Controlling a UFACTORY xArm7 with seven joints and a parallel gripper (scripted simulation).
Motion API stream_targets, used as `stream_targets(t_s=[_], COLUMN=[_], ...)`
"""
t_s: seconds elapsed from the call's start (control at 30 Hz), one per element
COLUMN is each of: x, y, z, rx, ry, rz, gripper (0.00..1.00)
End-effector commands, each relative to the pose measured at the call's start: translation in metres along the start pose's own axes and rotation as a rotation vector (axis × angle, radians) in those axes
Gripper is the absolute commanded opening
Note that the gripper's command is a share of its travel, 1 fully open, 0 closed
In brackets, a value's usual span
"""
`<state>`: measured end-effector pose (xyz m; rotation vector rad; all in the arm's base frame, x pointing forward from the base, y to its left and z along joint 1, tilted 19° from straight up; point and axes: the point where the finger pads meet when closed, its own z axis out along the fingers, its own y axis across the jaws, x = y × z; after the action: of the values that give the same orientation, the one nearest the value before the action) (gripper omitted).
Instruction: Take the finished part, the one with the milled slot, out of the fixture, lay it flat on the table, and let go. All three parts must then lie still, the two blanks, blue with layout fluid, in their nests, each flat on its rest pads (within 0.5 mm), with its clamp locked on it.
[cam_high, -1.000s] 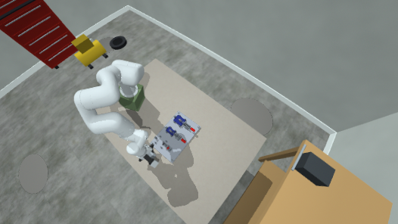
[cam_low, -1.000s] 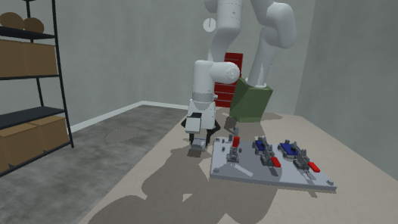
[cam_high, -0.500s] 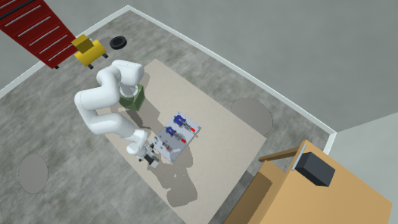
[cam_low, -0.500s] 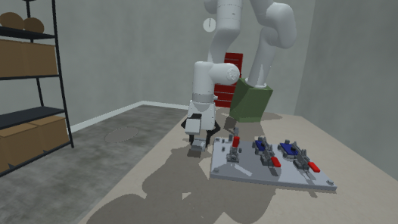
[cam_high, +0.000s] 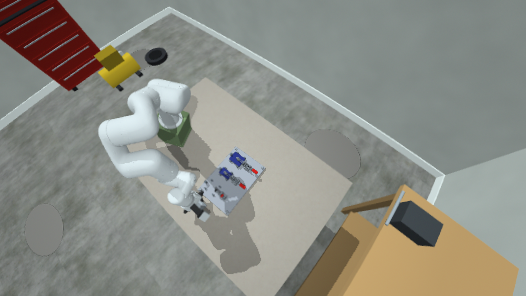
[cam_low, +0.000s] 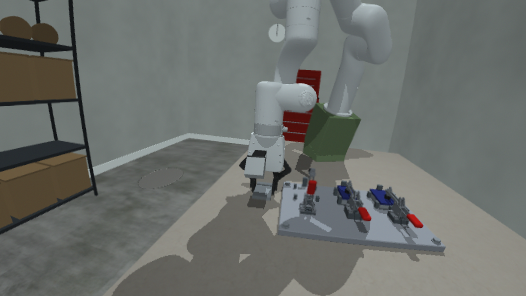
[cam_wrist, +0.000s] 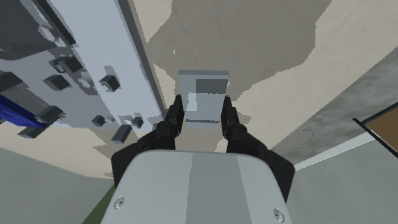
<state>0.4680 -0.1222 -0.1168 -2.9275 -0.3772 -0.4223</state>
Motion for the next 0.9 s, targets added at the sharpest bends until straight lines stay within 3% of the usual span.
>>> stream_targets(t_s=[0.0, 0.87], x=[0.001, 0.001], y=[0.0013, 0.0013], z=[-0.001, -0.001], rx=[-0.003, -0.003], ry=[0.002, 0.002], rz=[0.0, 0.0], gripper=[0.81, 0.81])
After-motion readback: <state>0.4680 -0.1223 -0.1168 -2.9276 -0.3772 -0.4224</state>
